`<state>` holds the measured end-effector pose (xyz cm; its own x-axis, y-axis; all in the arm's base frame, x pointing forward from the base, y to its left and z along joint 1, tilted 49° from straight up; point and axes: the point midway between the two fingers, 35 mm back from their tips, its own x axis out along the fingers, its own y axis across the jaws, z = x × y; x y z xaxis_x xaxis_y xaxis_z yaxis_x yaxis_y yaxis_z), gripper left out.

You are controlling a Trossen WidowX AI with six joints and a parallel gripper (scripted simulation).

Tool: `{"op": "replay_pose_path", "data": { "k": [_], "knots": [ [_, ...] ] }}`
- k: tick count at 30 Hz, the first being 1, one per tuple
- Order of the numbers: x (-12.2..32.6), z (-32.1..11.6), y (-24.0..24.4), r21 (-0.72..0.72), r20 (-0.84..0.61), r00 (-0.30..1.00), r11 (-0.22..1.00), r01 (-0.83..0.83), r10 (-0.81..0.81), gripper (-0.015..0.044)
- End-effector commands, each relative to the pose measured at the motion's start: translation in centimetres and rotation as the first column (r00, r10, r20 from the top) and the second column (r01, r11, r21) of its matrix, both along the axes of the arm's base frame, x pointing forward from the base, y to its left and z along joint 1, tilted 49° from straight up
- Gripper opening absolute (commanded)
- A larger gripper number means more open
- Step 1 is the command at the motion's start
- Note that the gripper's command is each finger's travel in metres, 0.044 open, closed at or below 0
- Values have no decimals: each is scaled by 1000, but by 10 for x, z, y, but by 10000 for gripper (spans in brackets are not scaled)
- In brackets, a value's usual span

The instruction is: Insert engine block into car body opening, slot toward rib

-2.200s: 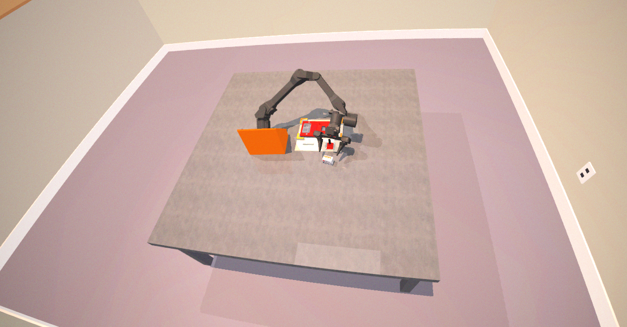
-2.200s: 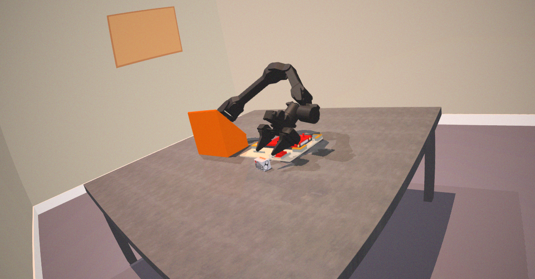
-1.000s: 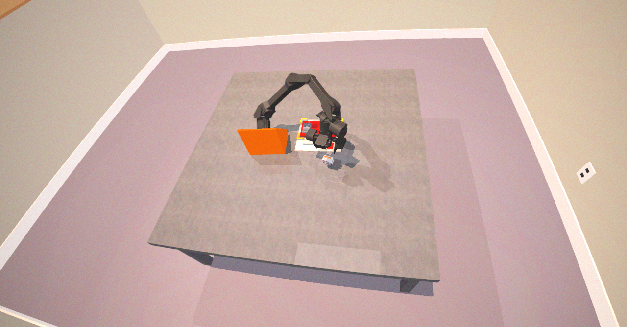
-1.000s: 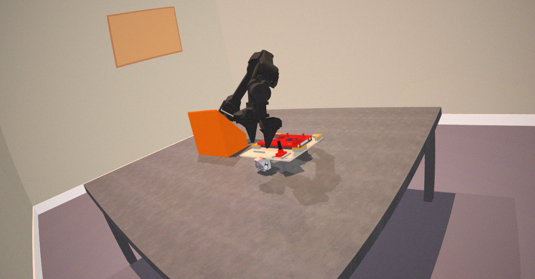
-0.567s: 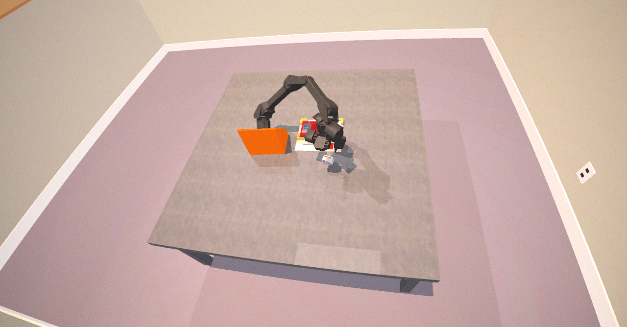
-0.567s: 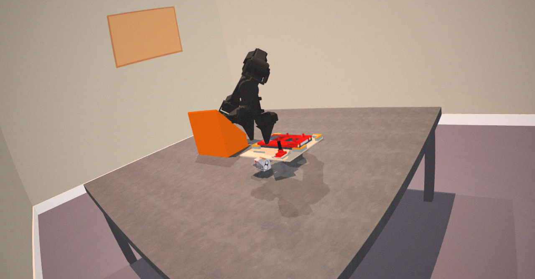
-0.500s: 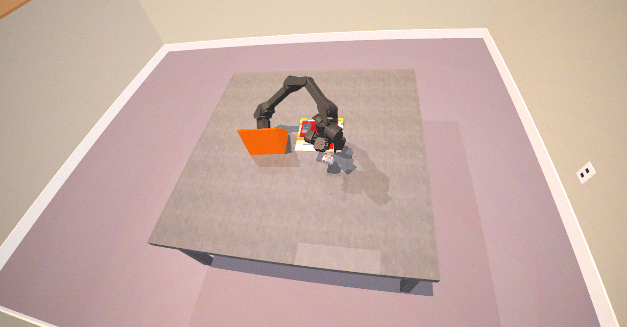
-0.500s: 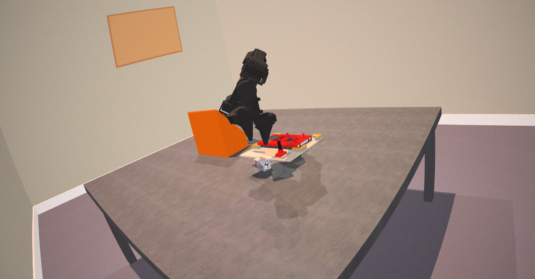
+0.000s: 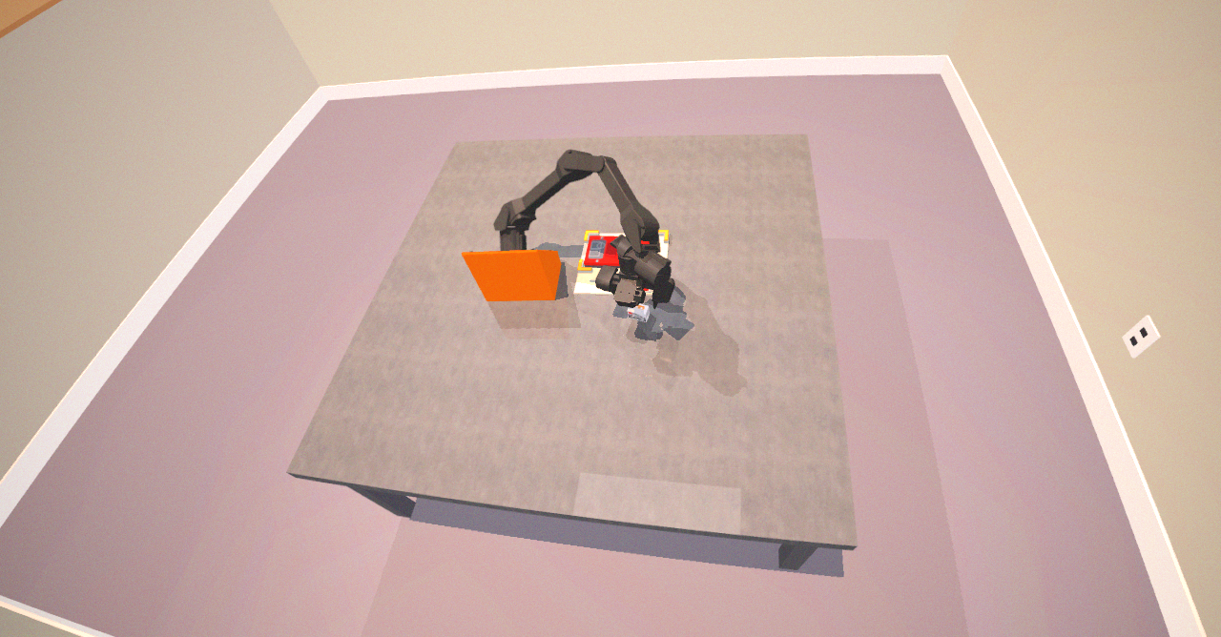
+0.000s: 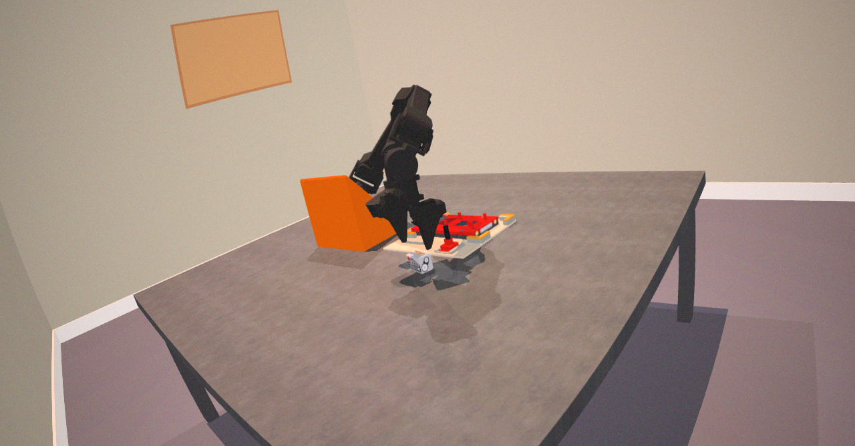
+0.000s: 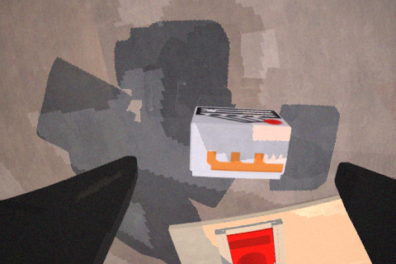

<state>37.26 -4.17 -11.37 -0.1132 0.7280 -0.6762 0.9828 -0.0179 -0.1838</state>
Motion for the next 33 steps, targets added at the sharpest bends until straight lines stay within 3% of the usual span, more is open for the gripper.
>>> {"op": "replay_pose_path", "data": {
  "k": [1, 25, 33],
  "knots": [
    [-3, -4, 4, 5, -9, 1000, 1000, 9, -9, 440],
    [-7, -28, 32, 7, -9, 1000, 1000, 9, -9, 440],
    [-7, -28, 32, 7, -9, 1000, 1000, 9, -9, 230]
  ]
}}
